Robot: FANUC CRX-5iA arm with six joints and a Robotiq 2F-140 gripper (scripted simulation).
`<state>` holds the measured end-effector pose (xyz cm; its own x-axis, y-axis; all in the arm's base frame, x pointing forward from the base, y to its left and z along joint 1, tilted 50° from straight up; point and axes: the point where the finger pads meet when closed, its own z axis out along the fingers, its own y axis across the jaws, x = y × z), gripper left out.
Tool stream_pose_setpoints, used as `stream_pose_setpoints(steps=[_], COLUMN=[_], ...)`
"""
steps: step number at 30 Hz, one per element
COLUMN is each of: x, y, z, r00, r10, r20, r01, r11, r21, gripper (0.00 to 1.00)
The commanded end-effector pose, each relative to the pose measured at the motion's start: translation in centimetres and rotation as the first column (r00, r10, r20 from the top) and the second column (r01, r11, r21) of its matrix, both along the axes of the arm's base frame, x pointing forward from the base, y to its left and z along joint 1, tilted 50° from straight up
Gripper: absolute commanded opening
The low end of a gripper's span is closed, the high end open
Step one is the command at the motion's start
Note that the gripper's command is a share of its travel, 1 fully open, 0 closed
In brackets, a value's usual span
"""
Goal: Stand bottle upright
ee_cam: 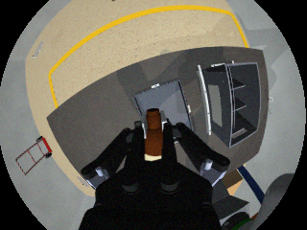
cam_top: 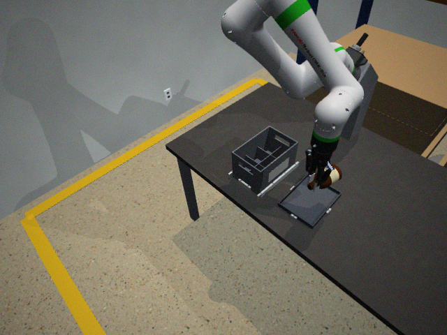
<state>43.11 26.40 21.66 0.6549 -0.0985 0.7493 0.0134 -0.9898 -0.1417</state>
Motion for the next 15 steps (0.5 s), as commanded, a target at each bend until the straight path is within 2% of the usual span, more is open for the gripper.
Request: stream_pose_setpoints(steps=[1,9,15], x=[-0.01,-0.01,-0.01], y=[0.02,0.02,0.02], z=[0.01,0.01,0.01], r00=[1.000,1.000,0.999], r10=[0.000,-0.003,-0.035], r20=[0.000,0.000,-0.006], r01=[0.000,0.003,0.035], r11=[1.000,1.000,0.999], r21=[0.000,0.004,0.042], gripper=[0.00,0.00,0.00])
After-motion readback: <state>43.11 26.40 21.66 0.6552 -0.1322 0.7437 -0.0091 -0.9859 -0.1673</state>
